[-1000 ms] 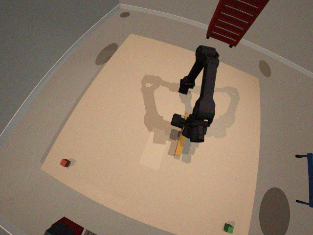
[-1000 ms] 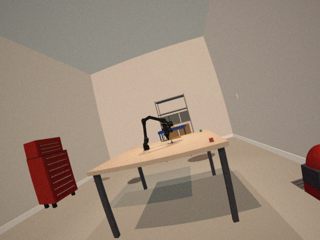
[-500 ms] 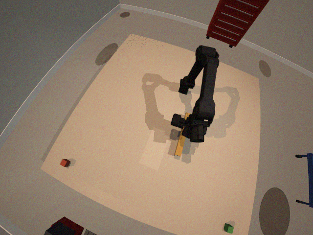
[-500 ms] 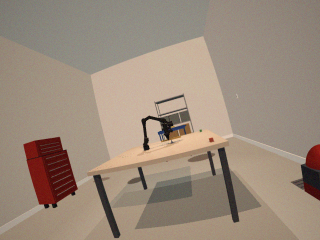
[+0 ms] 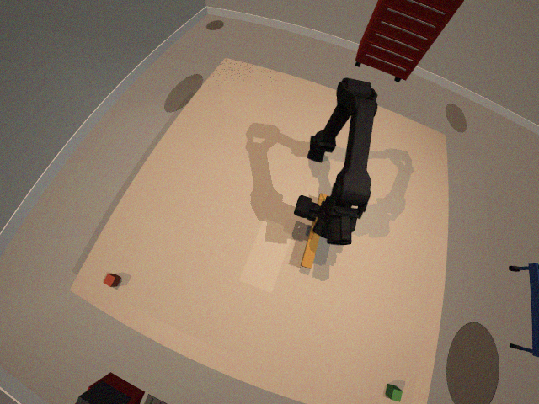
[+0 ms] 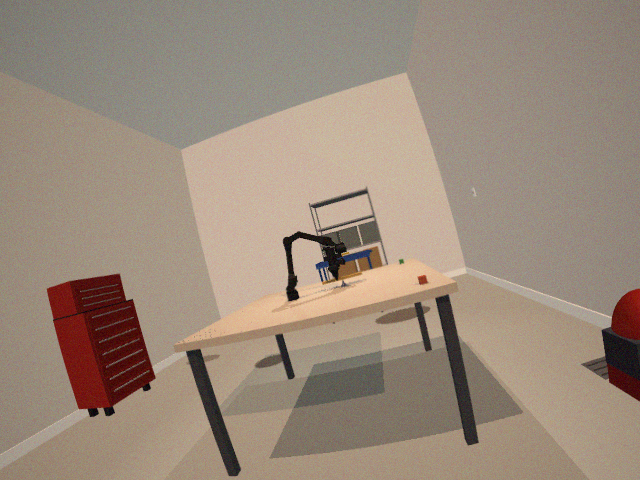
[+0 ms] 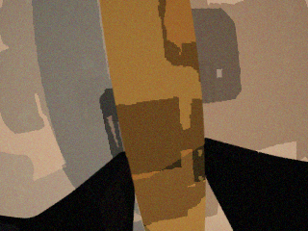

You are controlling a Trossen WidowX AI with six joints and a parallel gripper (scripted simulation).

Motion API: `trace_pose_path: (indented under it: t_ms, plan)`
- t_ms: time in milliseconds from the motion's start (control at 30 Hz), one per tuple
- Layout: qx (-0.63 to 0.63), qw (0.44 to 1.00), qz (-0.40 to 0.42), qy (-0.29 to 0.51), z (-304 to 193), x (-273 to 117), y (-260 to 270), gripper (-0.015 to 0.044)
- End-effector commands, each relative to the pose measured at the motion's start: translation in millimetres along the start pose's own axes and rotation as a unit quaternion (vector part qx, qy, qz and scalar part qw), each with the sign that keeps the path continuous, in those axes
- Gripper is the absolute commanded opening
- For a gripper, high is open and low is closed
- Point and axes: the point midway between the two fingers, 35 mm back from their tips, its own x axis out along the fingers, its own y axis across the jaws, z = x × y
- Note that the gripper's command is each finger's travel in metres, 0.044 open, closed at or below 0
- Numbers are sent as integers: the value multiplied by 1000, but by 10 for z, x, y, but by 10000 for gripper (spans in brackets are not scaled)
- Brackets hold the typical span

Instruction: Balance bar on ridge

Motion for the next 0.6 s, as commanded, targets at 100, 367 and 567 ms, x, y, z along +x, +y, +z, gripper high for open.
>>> trace_pose_path:
  t_ms: [100, 367, 567]
  plan:
    - [0, 1000, 0, 0, 0, 1, 0, 0]
    - [0, 1000, 0, 0, 0, 1, 0, 0]
    - [0, 1000, 0, 0, 0, 1, 0, 131]
